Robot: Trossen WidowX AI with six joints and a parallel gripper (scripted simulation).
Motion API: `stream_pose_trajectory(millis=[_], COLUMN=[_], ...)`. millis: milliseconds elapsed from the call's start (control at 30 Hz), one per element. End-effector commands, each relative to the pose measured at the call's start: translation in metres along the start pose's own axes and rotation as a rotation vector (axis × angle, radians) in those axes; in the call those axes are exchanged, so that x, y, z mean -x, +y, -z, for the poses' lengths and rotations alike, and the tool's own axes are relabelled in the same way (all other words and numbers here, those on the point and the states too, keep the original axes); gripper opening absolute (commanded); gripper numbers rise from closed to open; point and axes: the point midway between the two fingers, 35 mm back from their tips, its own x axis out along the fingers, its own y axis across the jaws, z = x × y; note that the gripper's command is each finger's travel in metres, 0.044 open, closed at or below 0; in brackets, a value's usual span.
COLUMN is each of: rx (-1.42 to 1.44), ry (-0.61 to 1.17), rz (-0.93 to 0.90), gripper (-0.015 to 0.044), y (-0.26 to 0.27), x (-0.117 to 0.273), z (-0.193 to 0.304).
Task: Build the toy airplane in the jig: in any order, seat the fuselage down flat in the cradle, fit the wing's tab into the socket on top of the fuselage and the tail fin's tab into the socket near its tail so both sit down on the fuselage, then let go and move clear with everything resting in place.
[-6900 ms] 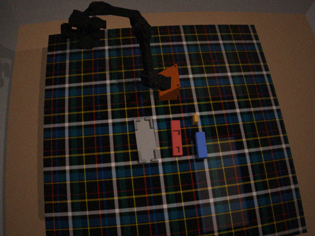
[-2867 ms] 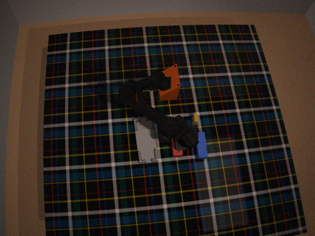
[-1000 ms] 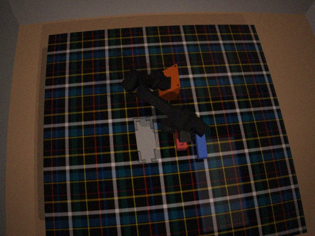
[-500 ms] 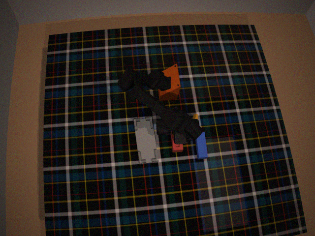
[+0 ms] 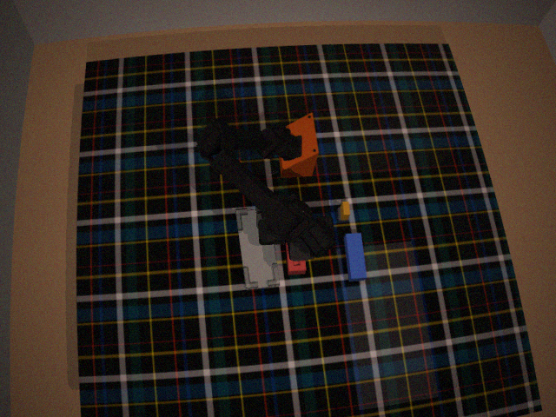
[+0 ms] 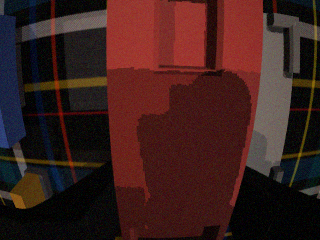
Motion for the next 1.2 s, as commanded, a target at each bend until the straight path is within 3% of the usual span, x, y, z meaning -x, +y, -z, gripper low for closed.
stream_pose_trajectory(millis=[0, 900, 1167], rx=[-0.001, 0.013, 0.013], ry=[-0.013, -0.005, -0.005], rz=[0.002, 0.035, 0.035], gripper=[0.0000, 0.0000, 0.0197], y=[-0.014, -0.089, -0.089], x=[-0.003, -0.035, -0.035], z=[0.000, 0.011, 0.011])
